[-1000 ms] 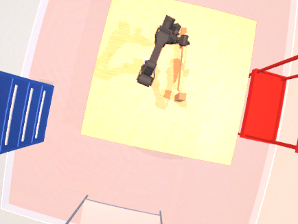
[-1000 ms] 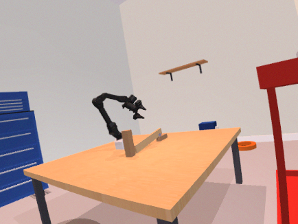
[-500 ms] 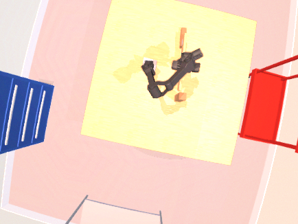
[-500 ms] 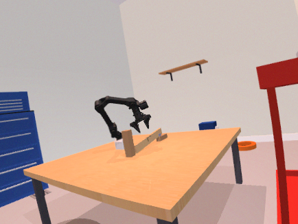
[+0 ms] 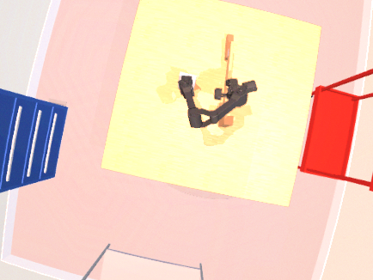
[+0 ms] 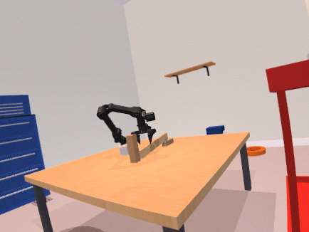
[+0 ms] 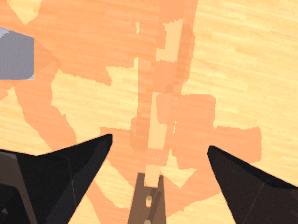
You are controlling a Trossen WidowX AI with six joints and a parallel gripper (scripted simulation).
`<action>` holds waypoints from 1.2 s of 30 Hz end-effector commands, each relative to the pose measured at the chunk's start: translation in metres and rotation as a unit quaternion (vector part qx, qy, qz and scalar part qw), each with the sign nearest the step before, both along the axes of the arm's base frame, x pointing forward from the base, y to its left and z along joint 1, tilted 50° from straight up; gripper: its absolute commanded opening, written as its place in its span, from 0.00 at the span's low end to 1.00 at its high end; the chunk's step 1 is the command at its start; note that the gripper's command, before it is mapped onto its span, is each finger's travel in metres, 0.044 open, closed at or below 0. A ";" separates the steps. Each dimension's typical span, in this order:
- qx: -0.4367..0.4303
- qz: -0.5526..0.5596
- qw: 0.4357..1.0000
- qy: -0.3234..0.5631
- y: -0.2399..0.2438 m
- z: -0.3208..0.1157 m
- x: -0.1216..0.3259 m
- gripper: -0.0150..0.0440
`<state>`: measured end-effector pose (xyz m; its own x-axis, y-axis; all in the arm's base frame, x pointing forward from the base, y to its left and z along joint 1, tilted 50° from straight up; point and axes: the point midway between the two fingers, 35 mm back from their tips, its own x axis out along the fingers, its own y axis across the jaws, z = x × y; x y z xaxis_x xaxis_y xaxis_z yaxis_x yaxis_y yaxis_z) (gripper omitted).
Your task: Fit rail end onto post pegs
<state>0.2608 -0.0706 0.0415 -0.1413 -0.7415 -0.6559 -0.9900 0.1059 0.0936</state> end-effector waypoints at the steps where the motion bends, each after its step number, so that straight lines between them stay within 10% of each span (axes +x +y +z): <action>1: 0.000 -0.004 1.000 0.005 -0.006 -0.005 -0.002 1.00; 36: -0.002 -0.004 1.000 0.005 -0.048 -0.041 -0.012 1.00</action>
<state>0.2530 -0.1133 0.0034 -0.1432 -0.7410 -0.6561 -0.9897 0.1080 0.0939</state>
